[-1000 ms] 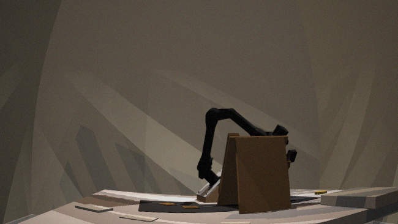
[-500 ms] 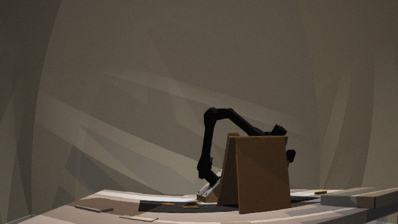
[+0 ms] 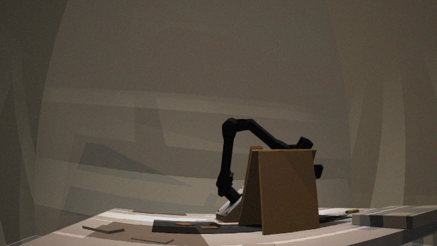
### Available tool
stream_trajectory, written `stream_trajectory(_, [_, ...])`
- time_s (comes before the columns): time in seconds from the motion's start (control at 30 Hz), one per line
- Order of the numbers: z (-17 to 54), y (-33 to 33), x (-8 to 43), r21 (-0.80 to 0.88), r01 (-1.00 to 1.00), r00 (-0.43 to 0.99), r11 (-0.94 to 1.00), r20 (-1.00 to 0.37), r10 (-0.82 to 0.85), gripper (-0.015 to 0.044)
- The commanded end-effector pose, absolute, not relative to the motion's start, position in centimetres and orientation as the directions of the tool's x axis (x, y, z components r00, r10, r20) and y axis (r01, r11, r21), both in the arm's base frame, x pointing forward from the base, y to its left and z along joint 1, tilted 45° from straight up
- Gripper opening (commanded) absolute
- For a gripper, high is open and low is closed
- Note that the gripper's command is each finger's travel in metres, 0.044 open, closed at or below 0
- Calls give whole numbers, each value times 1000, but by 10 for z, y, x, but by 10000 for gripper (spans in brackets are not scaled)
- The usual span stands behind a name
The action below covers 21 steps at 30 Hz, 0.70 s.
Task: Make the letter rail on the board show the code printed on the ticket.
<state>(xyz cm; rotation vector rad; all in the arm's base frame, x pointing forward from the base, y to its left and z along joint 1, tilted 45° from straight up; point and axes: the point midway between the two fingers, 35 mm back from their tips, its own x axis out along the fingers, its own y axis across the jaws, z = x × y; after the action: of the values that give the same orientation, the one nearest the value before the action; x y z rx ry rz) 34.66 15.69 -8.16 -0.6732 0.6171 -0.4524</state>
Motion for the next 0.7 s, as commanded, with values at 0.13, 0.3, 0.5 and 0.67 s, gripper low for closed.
stream_trajectory(0.13, [-78, 154, 345, -692, 183, 732, 699, -379, -567, 0])
stream_trajectory(0.3, [-77, 152, 345, -692, 183, 732, 699, -378, -567, 0])
stream_trajectory(0.5, [-75, 150, 344, -692, 183, 732, 698, -378, -567, 0])
stream_trajectory(0.67, [-73, 148, 343, -692, 183, 732, 698, -378, -567, 0])
